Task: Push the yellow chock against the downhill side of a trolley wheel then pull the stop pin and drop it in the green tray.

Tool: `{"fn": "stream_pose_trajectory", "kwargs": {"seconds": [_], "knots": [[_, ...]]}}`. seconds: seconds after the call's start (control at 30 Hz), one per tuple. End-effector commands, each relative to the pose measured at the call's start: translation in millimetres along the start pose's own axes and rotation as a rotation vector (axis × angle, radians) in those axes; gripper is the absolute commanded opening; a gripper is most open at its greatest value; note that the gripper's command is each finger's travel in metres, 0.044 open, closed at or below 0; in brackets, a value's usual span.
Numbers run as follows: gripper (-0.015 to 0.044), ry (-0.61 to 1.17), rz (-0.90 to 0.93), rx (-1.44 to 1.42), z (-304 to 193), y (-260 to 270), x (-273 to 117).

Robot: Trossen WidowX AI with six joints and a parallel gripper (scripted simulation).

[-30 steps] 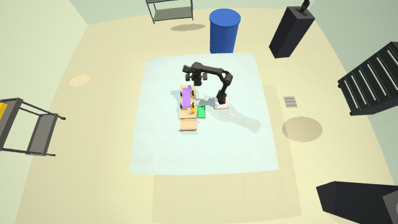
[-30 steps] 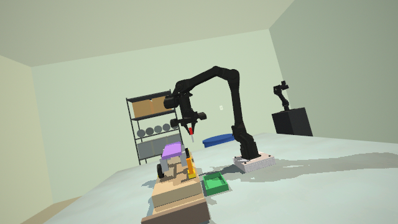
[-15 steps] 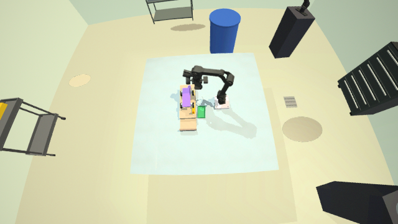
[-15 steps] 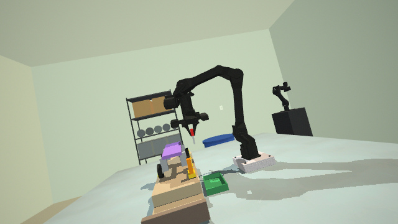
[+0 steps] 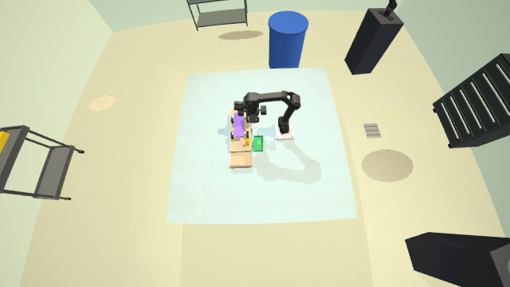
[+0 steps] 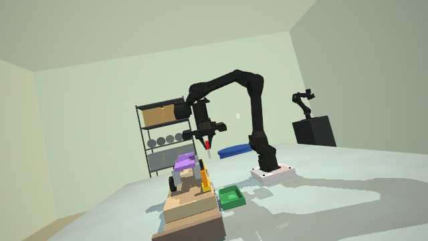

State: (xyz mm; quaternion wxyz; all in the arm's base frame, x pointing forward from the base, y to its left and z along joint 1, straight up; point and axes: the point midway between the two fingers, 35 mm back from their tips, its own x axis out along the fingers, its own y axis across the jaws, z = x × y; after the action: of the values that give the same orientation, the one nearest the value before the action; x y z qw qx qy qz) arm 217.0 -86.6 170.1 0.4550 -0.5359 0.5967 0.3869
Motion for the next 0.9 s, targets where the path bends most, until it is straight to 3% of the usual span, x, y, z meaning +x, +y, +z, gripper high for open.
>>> {"fn": "stream_pose_trajectory", "kwargs": {"seconds": [0.0, 0.87], "knots": [[0.0, 0.004, 0.005, 0.0, 16, 1, -2], [0.0, -0.004, 0.006, 0.0, 110, 2, -13]]}}
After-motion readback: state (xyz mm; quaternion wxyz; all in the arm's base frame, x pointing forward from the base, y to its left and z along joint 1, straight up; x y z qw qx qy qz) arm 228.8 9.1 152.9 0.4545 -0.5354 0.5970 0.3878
